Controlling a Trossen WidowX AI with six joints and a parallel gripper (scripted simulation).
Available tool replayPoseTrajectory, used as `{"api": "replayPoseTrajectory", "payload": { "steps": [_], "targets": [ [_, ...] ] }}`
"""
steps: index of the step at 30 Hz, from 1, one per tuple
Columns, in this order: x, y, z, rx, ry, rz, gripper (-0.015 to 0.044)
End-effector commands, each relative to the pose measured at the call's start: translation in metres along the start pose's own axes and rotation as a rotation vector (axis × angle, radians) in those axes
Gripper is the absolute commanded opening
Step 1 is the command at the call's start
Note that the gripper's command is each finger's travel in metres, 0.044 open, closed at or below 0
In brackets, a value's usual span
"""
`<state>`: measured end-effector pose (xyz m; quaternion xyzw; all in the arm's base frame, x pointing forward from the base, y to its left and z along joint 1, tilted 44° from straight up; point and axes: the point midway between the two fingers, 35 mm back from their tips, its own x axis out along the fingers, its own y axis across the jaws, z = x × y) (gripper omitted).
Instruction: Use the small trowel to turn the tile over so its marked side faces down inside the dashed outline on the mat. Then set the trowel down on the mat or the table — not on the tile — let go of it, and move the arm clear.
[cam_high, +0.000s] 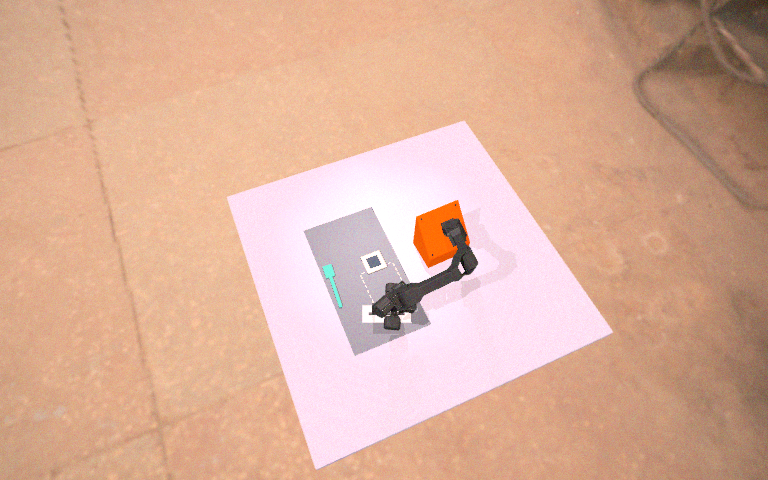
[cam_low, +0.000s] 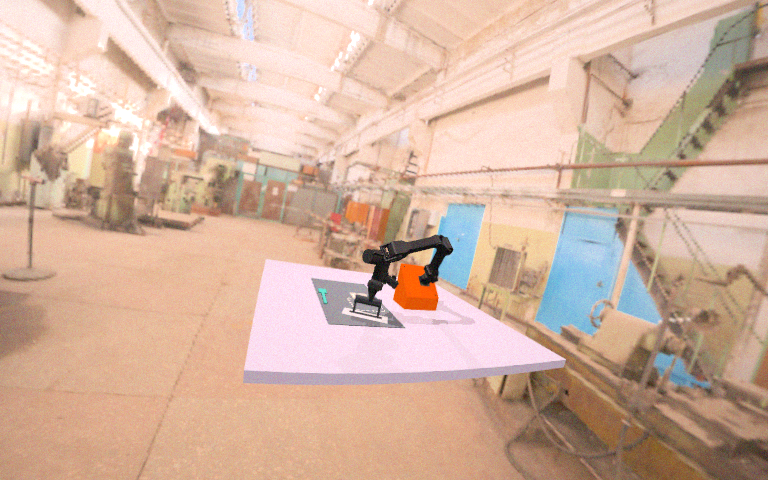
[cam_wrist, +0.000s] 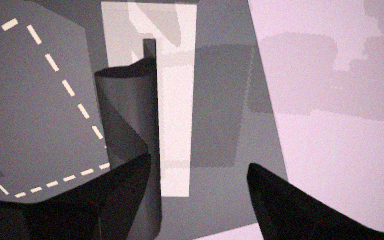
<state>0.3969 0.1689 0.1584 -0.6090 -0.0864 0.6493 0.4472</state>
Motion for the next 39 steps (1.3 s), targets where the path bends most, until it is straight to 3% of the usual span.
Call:
{"api": "replayPoseTrajectory", "payload": {
  "steps": [1, 6, 13, 39],
  "targets": [
    [-0.003, 0.011, -0.011, -0.001, -0.016, 0.017, 0.0270],
    [-0.017, 0.041, -0.027, -0.049, -0.100, 0.039, 0.0270],
    [-0.018, 0.043, -0.028, -0.051, -0.104, 0.039, 0.0270],
    [0.023, 0.044, -0.024, -0.051, -0.104, 0.038, 0.0270]
  ]
}}
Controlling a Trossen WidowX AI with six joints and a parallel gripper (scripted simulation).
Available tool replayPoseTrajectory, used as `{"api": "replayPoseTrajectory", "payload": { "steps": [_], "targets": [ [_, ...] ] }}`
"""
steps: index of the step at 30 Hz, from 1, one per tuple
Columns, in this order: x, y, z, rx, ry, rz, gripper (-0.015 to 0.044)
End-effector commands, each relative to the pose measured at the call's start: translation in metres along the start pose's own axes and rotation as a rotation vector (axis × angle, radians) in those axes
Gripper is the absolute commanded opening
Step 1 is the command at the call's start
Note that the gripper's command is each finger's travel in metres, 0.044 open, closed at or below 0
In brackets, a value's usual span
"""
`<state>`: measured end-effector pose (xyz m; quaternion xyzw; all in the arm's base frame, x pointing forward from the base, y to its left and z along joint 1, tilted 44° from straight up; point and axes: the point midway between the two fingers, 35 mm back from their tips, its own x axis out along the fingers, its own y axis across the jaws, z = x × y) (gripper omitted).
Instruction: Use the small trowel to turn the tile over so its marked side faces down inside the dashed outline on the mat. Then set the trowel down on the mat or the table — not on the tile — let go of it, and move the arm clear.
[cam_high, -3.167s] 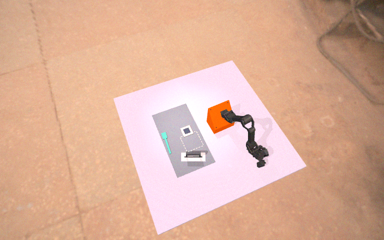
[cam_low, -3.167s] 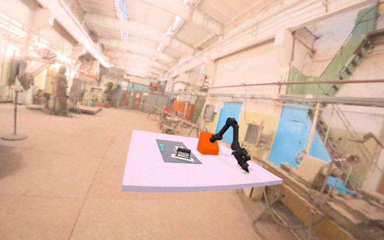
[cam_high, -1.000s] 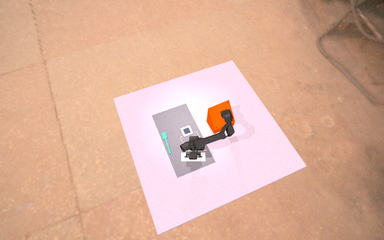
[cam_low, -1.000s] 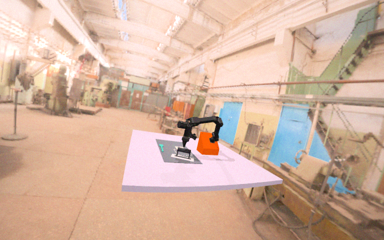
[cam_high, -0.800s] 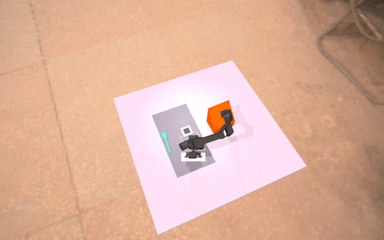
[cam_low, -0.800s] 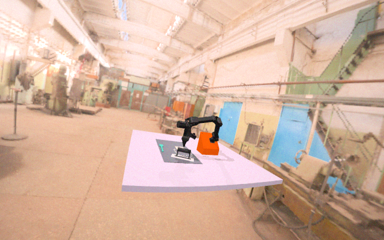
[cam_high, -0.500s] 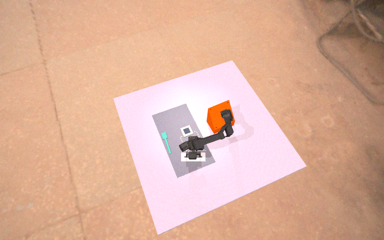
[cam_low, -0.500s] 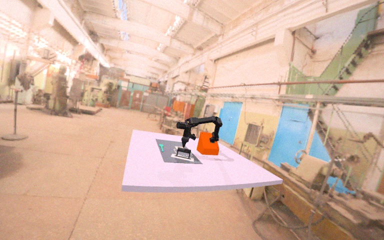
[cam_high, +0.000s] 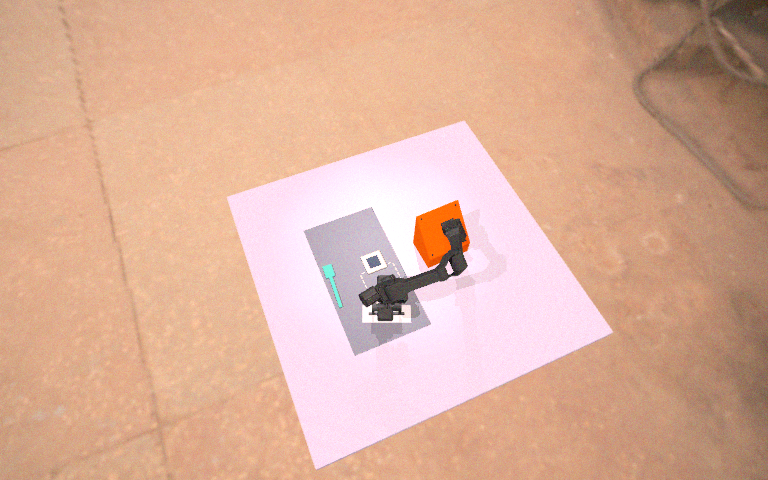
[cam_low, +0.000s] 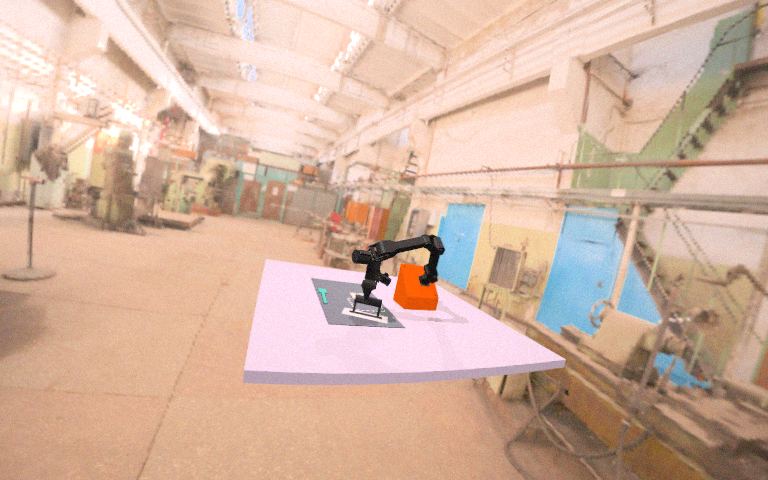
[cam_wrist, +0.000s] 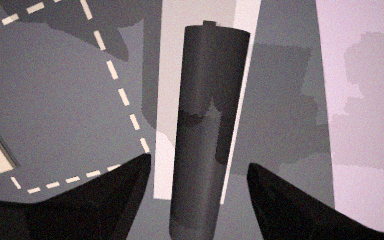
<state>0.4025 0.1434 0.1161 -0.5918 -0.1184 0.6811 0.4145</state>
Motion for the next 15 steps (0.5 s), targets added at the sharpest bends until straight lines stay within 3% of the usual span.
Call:
{"api": "replayPoseTrajectory", "payload": {
  "steps": [1, 5, 10, 15],
  "targets": [
    [0.0114, 0.0036, 0.0016, 0.009, -0.009, 0.008, 0.0270],
    [0.0137, 0.0037, 0.0018, 0.009, -0.009, 0.008, 0.0270],
    [0.0137, 0.0037, 0.0018, 0.009, -0.009, 0.008, 0.0139],
    [0.0137, 0.0037, 0.0018, 0.009, -0.009, 0.008, 0.0130]
  ]
}}
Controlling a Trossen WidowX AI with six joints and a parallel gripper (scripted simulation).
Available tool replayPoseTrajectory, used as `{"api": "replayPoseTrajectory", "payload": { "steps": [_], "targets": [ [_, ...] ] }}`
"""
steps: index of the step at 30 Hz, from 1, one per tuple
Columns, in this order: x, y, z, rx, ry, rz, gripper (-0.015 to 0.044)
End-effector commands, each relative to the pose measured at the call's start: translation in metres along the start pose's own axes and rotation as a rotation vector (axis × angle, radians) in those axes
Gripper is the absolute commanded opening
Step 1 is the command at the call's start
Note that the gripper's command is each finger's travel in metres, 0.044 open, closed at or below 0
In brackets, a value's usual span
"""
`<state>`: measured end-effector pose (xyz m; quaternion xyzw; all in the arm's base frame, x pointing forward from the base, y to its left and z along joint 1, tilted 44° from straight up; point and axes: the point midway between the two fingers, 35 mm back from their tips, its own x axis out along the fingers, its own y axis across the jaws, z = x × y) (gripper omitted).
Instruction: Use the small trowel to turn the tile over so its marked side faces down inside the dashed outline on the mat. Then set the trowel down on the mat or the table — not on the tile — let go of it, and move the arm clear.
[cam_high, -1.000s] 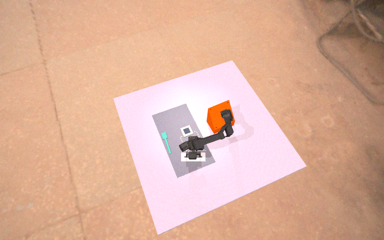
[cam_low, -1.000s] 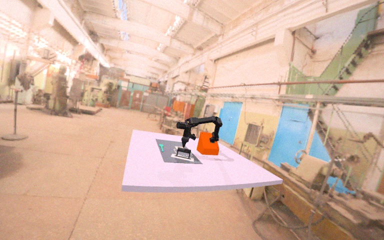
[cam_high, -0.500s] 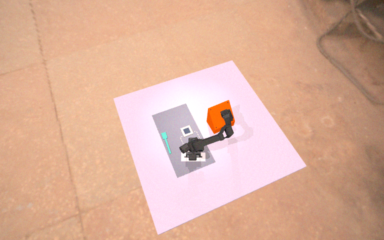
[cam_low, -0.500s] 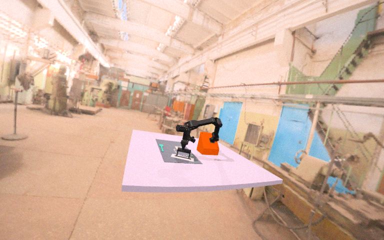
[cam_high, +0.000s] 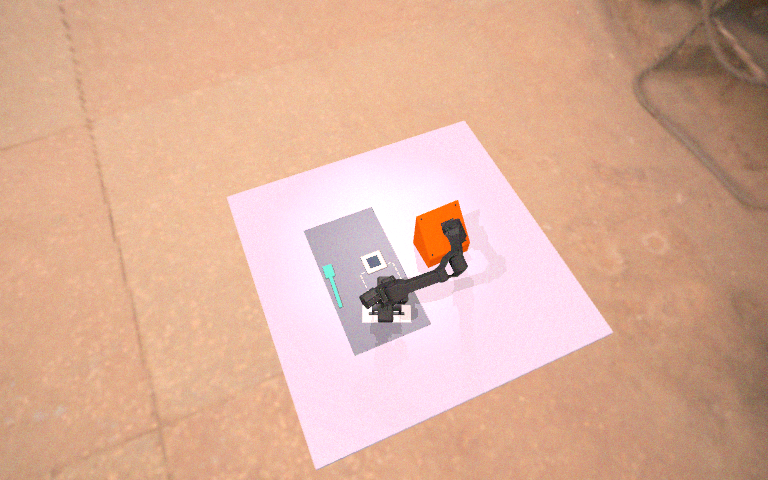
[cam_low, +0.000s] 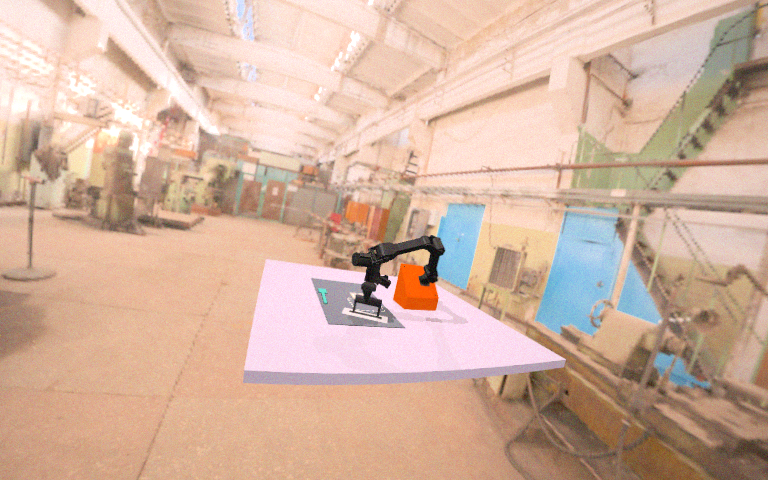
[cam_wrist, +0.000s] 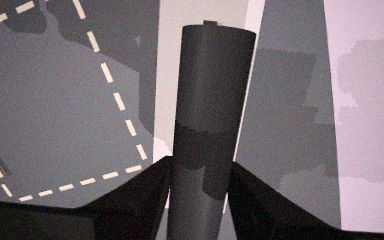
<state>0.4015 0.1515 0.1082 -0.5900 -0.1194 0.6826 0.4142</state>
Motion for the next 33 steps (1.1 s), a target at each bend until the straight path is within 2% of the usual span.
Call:
{"api": "replayPoseTrajectory", "payload": {
  "steps": [1, 18, 33],
  "targets": [
    [0.0025, 0.0032, 0.0003, 0.009, -0.004, 0.008, 0.0130],
    [0.0025, 0.0032, 0.0003, 0.014, -0.004, 0.008, 0.0130],
    [0.0025, 0.0032, 0.0003, 0.444, -0.002, 0.009, 0.0130]
  ]
}}
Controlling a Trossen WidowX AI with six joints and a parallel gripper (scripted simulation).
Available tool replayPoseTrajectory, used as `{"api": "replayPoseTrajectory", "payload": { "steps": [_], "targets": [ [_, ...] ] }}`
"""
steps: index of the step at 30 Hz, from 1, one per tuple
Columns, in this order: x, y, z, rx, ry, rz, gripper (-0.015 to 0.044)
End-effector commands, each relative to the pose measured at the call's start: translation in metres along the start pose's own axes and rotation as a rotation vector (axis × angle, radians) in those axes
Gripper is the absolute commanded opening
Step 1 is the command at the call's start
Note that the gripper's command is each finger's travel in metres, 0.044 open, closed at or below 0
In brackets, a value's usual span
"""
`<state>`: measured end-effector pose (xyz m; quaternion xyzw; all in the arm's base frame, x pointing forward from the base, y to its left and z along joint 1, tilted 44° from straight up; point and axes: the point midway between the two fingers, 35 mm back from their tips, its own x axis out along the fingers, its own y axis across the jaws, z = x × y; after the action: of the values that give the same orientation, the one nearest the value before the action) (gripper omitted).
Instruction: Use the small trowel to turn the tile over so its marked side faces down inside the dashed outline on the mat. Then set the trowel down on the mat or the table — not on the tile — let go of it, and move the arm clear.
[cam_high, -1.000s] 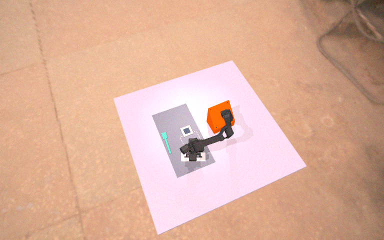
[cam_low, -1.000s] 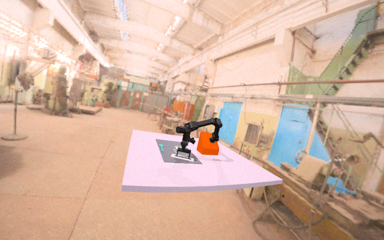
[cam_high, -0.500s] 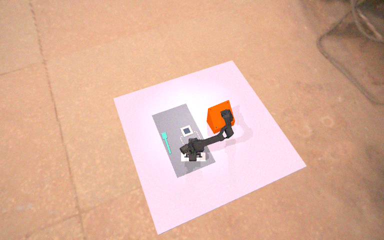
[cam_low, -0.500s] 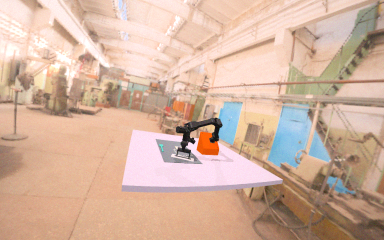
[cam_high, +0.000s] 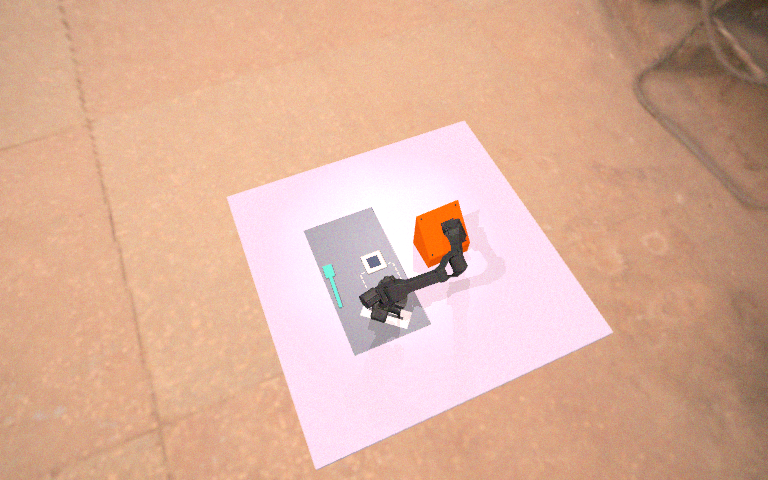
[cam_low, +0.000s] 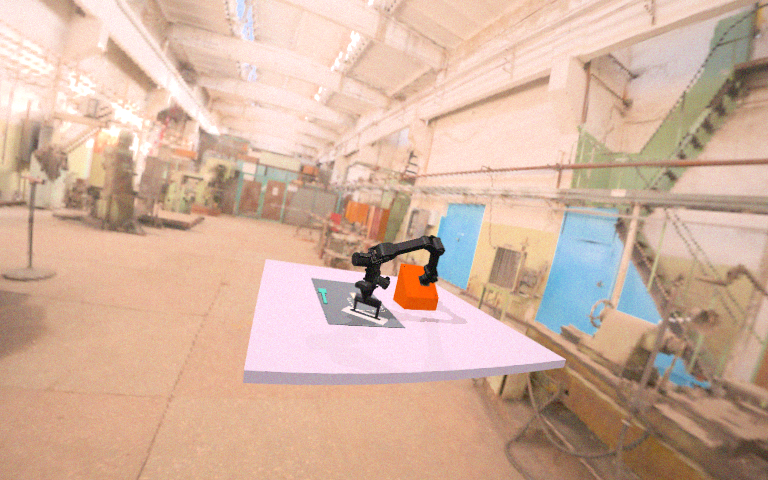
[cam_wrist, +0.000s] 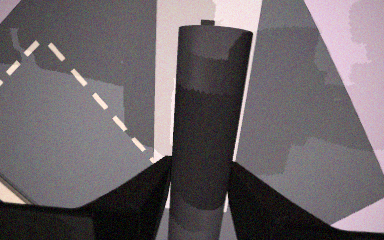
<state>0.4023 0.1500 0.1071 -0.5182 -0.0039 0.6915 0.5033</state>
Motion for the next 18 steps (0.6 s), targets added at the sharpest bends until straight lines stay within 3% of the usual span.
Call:
{"api": "replayPoseTrajectory", "payload": {
  "steps": [1, 18],
  "targets": [
    [0.0027, 0.0024, 0.0012, 0.148, -0.010, 0.006, 0.0130],
    [0.0026, 0.0024, 0.0012, 0.658, -0.008, 0.009, 0.0130]
  ]
}}
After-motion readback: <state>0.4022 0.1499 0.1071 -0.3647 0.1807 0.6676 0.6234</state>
